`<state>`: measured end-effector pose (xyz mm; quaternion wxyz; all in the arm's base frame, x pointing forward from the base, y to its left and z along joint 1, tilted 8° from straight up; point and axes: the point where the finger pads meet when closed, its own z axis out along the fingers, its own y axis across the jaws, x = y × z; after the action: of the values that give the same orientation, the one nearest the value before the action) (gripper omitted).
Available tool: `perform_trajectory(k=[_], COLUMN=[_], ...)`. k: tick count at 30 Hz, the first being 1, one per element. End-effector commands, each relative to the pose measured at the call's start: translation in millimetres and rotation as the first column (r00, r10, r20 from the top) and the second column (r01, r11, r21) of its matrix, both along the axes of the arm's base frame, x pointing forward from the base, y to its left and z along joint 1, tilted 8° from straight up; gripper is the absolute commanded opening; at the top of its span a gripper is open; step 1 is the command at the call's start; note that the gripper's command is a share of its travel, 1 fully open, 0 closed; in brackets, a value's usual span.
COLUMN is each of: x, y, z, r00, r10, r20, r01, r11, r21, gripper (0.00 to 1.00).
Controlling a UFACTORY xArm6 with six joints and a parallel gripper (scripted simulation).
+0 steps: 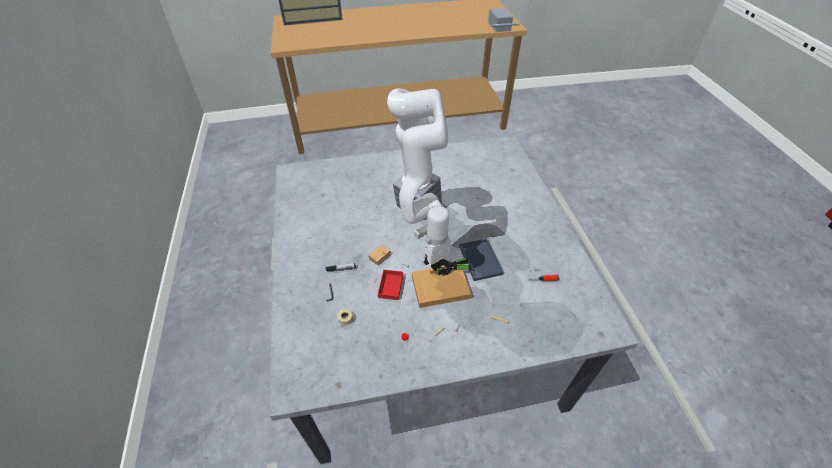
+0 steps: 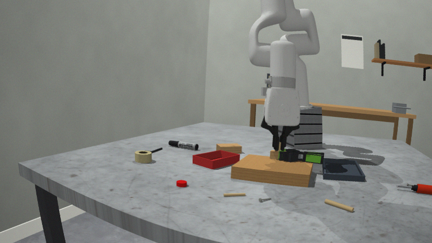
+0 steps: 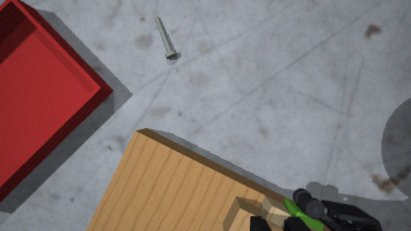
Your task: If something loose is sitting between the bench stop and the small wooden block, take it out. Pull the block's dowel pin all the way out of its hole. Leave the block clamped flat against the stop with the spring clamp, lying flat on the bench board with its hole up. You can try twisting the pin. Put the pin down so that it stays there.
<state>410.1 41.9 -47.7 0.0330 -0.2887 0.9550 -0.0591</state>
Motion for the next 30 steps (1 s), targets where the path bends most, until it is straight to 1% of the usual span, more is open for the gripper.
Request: perform_trajectory(k=[1,30], x=[1.3,1.3], y=[0.2,0.3], z=[1.1,1.4], r00=[1.000,0.976], r10=[0.030,0.217], r20=[0.000,-0.020], r01=[-0.030,-0.217], r11=[1.000,0.976], r21=[-0.001,-0.018], gripper=[0.00,0.00])
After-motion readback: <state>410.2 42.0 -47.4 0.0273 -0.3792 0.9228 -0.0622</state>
